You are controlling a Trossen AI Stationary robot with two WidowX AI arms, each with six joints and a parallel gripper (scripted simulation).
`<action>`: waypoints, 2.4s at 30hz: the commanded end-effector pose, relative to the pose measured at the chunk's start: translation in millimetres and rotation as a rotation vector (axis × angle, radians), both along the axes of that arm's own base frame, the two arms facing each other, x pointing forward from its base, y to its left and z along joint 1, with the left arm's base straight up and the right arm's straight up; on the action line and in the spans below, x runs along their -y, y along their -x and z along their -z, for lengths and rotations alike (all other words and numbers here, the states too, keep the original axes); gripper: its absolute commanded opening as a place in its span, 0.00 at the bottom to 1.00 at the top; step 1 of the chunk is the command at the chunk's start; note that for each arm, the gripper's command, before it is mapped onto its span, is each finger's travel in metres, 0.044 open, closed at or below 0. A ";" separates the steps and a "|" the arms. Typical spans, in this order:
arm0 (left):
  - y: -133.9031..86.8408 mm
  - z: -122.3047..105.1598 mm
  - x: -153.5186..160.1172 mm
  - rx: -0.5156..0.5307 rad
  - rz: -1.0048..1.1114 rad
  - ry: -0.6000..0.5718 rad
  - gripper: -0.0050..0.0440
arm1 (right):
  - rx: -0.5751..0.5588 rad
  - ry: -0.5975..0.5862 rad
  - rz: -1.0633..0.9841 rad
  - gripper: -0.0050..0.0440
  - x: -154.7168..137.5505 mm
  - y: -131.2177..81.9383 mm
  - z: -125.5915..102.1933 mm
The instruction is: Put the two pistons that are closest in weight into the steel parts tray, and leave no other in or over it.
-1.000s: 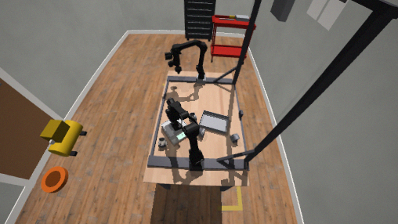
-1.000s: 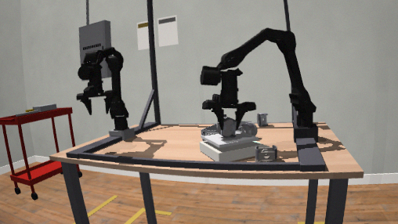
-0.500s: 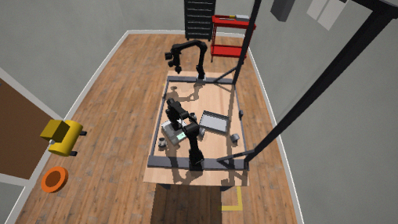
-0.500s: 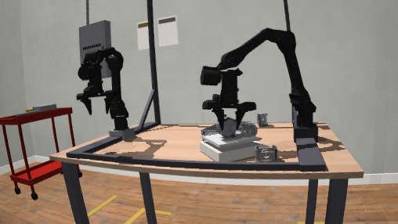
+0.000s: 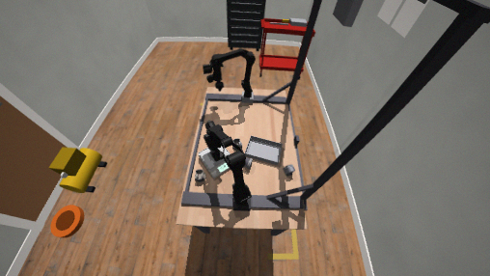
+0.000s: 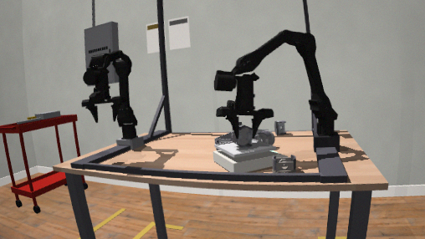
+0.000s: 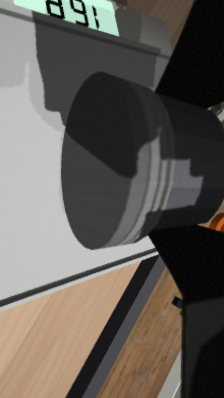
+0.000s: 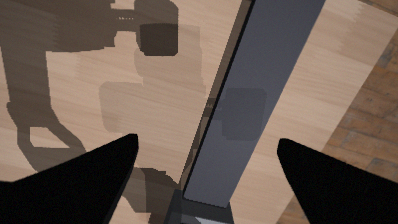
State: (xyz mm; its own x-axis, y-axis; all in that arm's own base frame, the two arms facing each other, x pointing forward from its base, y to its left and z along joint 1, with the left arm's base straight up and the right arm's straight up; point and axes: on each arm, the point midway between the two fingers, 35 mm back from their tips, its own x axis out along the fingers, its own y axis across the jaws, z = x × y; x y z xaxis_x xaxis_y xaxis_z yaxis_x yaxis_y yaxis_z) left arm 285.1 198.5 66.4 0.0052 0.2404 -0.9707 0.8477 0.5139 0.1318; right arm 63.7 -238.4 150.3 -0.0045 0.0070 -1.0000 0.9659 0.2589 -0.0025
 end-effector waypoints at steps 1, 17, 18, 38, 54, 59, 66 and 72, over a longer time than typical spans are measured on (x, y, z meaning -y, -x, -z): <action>-5.1 -12.4 -3.0 0.034 0.002 -0.020 0.62 | 0.011 0.030 0.001 0.92 4.8 -1.1 -8.3; -5.1 -12.4 -3.0 0.034 0.002 -0.020 0.62 | 0.011 0.030 0.001 0.92 4.8 -1.1 -8.3; -5.1 -12.4 -3.0 0.034 0.002 -0.020 0.62 | 0.011 0.030 0.001 0.92 4.8 -1.1 -8.3; -5.1 -12.4 -3.0 0.034 0.002 -0.020 0.62 | 0.011 0.030 0.001 0.92 4.8 -1.1 -8.3; -5.1 -12.4 -3.0 0.034 0.002 -0.020 0.62 | 0.011 0.030 0.001 0.92 4.8 -1.1 -8.3; -5.1 -12.4 -3.0 0.034 0.002 -0.020 0.87 | 0.011 0.030 0.001 0.92 4.8 -1.1 -8.3; -5.1 -12.4 -3.0 0.034 0.002 -0.020 0.87 | 0.011 0.030 0.001 0.92 4.8 -1.1 -8.3; -5.1 -12.4 -3.0 0.034 0.002 -0.020 0.87 | 0.011 0.030 0.001 0.92 4.8 -1.1 -8.3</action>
State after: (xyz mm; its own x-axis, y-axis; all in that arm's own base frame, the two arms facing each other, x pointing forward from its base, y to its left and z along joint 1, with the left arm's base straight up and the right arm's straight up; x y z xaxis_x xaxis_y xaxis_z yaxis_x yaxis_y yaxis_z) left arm 285.2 198.6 66.7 0.0060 0.2408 -0.9705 0.8476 0.5138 0.1328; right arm 63.7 -238.4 150.3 -0.0044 0.0070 -1.0000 0.9659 0.2589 -0.0025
